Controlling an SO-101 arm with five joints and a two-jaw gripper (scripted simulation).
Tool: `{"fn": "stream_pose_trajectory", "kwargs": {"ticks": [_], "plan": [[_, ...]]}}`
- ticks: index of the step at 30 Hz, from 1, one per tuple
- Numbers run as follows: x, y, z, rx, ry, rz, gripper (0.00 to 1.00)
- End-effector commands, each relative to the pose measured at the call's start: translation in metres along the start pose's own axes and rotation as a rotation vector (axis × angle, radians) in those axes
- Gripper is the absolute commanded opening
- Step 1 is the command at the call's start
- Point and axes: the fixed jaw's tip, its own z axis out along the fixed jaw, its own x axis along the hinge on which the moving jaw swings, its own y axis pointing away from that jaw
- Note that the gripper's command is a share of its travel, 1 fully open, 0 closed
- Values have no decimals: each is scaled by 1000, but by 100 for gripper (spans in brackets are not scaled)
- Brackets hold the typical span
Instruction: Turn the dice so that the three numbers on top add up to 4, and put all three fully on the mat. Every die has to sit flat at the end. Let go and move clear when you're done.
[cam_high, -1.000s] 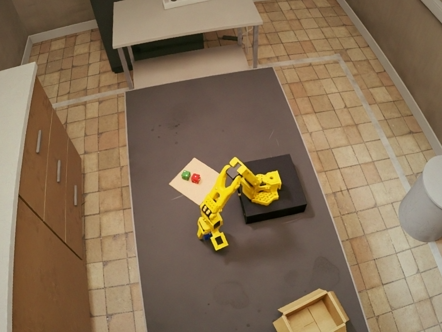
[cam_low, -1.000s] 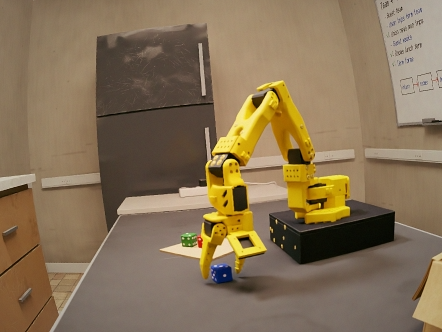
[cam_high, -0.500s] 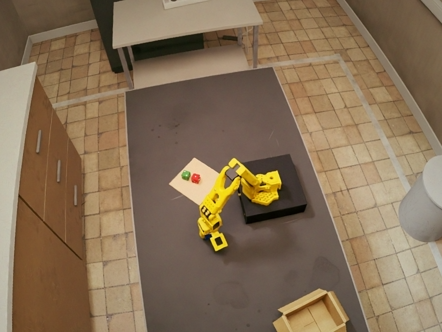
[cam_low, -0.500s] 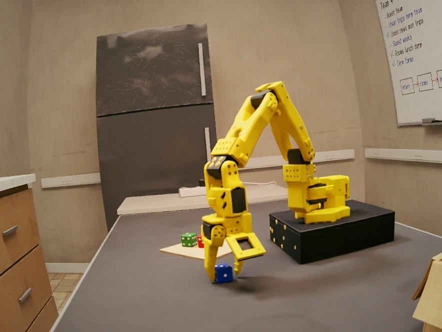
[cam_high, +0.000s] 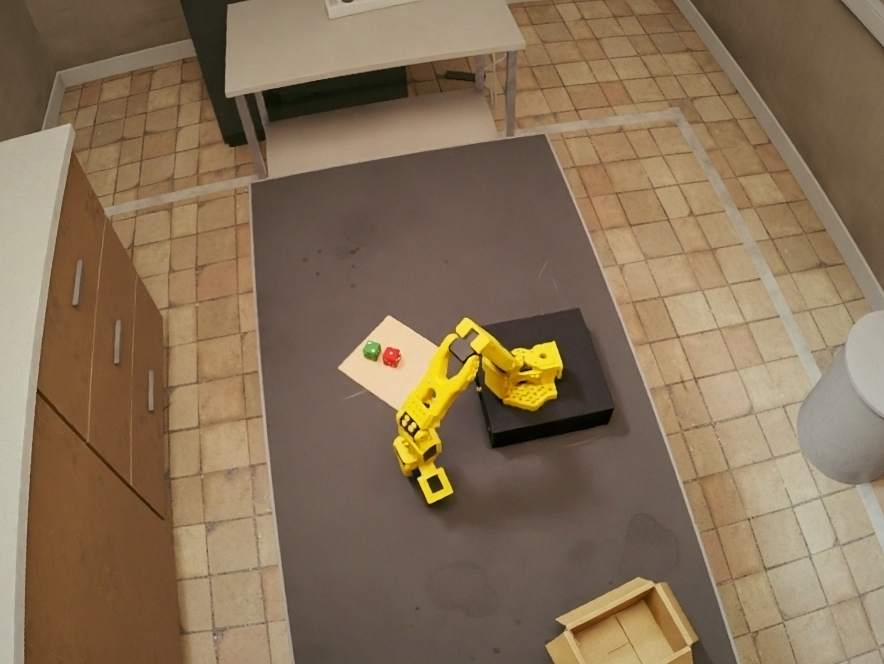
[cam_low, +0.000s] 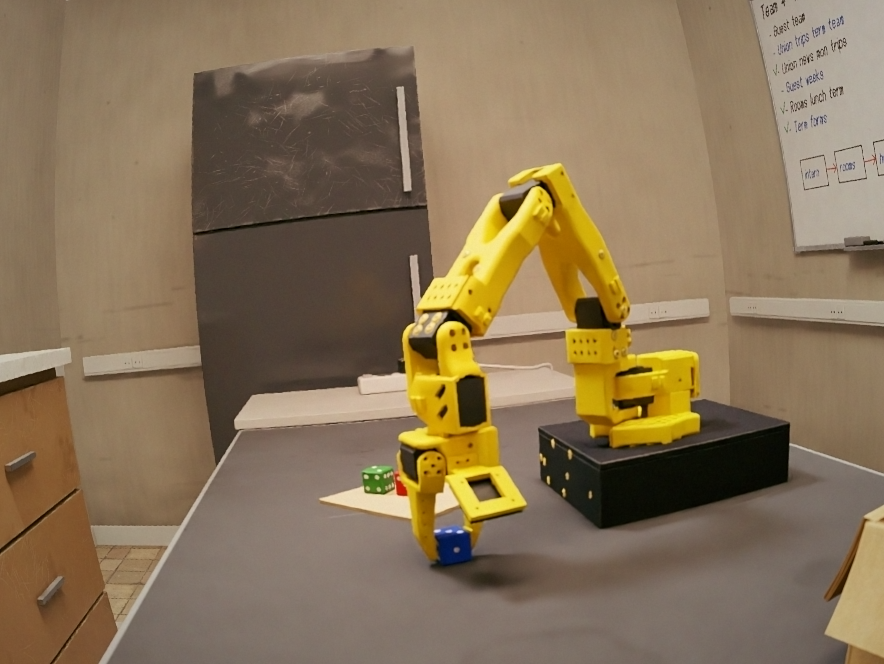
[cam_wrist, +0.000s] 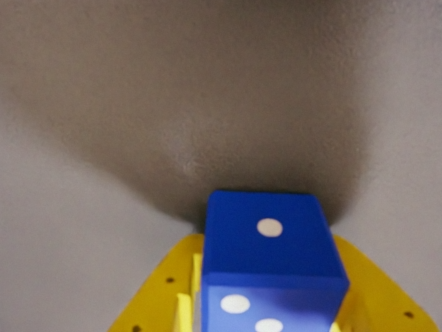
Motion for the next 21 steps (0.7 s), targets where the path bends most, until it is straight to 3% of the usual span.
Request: {"fn": "stream_pose_trajectory", "kwargs": {"ticks": [1,12,21], "plan": [[1,0,2,-13,2,-4,13],[1,0,2,-13,2,-4,12],[1,0,2,-13,2,-4,1]]}}
